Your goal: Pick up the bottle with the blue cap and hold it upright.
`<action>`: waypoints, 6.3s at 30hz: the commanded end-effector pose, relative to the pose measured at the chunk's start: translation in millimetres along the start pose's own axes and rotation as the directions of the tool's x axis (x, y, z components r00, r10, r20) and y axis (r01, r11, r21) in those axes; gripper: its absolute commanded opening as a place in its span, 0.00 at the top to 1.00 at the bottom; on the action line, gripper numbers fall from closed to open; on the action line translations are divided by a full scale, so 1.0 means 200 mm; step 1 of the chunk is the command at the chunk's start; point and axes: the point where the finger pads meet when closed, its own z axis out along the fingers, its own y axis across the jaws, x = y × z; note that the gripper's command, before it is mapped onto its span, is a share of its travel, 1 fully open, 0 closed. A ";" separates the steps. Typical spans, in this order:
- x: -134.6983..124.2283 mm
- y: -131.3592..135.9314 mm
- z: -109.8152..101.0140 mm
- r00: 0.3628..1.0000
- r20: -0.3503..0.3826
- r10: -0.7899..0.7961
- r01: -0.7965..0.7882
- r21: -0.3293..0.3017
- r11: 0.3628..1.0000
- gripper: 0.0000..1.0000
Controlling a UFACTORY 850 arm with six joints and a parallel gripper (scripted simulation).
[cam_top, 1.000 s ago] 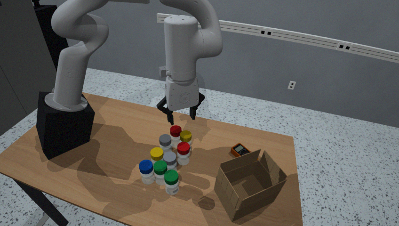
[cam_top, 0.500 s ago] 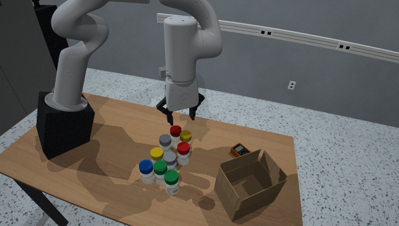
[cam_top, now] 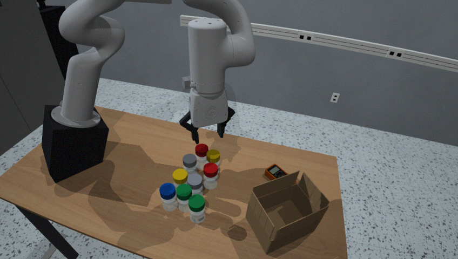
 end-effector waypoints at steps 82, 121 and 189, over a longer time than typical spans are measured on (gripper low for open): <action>0.04 -0.55 0.21 0.580 -0.006 0.815 -0.815 0.004 0.580 0.21; 0.12 -0.83 0.31 0.112 0.004 0.994 -0.994 0.011 0.112 0.21; 0.12 -0.84 1.01 0.112 0.003 0.994 -0.994 0.012 0.112 0.21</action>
